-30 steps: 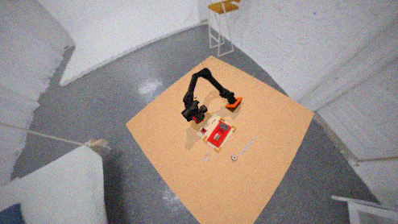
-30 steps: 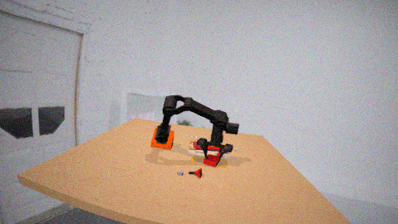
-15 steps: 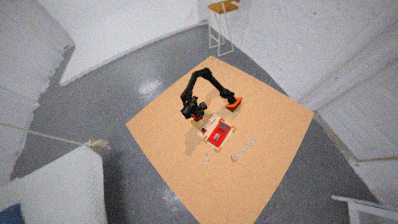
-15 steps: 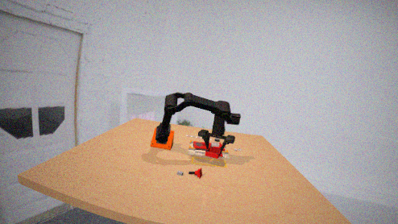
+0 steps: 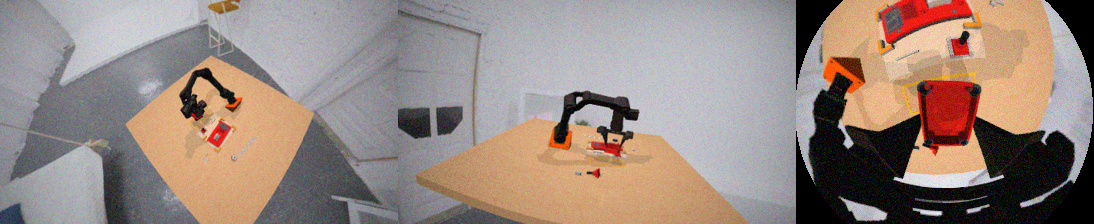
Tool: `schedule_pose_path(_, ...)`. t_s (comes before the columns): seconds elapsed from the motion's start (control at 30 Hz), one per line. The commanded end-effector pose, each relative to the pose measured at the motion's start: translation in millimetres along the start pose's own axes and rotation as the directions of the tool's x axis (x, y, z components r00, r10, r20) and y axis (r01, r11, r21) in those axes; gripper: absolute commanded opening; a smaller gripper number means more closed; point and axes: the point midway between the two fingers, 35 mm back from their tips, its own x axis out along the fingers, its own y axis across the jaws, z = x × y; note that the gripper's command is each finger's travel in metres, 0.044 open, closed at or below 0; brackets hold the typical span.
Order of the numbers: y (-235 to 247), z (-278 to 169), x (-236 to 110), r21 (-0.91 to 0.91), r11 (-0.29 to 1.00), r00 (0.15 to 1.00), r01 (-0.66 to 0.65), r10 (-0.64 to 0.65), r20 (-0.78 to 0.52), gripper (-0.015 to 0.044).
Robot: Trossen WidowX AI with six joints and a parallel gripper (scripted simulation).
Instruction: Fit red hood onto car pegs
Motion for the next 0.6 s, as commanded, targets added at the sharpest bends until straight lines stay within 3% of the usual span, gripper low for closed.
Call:
schedule_pose_path(0.0, -1.0, 0.2, -0.2, -0.088, 0.996, 1.000, 0.002, -0.002, 0.000, 0.0000)
schedule_pose_path(0.57, -3.8, 0.7, -0.8, -0.514, 0.858, 1.000, 0.001, -0.002, -0.001, 0.0000)
